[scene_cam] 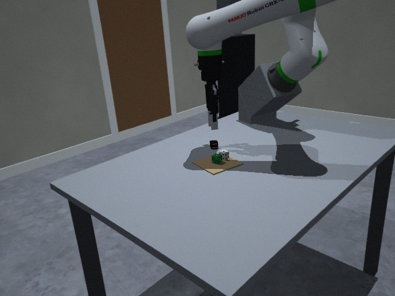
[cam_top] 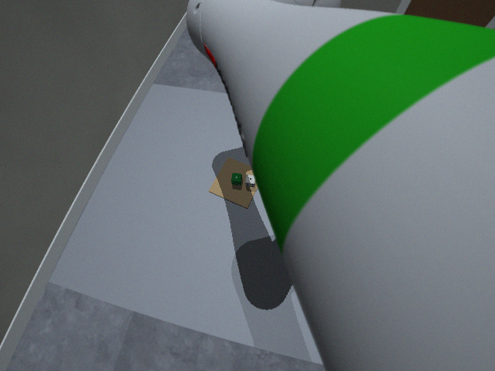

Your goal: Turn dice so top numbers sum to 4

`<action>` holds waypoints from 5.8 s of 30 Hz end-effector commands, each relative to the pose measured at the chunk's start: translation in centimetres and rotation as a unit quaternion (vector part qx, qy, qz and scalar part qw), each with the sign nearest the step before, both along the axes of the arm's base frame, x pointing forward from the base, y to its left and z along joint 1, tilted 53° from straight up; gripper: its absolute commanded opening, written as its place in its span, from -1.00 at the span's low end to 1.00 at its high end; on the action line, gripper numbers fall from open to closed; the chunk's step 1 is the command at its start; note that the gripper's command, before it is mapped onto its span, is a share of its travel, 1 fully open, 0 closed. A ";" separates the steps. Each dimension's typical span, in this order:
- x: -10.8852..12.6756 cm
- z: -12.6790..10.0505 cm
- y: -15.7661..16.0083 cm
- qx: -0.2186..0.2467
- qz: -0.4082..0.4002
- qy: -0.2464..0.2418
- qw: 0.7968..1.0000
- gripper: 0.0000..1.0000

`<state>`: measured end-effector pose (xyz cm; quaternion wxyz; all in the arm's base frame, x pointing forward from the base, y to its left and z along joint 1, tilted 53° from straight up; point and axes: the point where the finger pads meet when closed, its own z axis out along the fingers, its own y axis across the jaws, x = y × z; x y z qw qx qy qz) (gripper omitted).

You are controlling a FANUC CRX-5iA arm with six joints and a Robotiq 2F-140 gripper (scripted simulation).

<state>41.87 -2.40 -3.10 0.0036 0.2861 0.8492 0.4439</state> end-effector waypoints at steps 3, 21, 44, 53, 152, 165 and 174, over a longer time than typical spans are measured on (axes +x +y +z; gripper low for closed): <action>0.0 0.0 0.0 0.000 0.000 0.000 1.000 -0.44; 0.0 0.0 0.0 0.000 0.000 0.000 1.000 -0.44; 0.4 -0.9 1.1 0.000 0.000 0.000 1.000 -0.44; 0.8 -1.8 2.2 0.000 0.000 0.000 1.000 -0.44; 2.3 -5.3 6.6 0.000 0.000 0.000 1.000 -0.44; 2.3 -5.3 6.6 0.000 0.000 0.000 1.000 -0.44; 2.3 -5.3 6.6 0.000 0.000 0.000 1.000 -0.44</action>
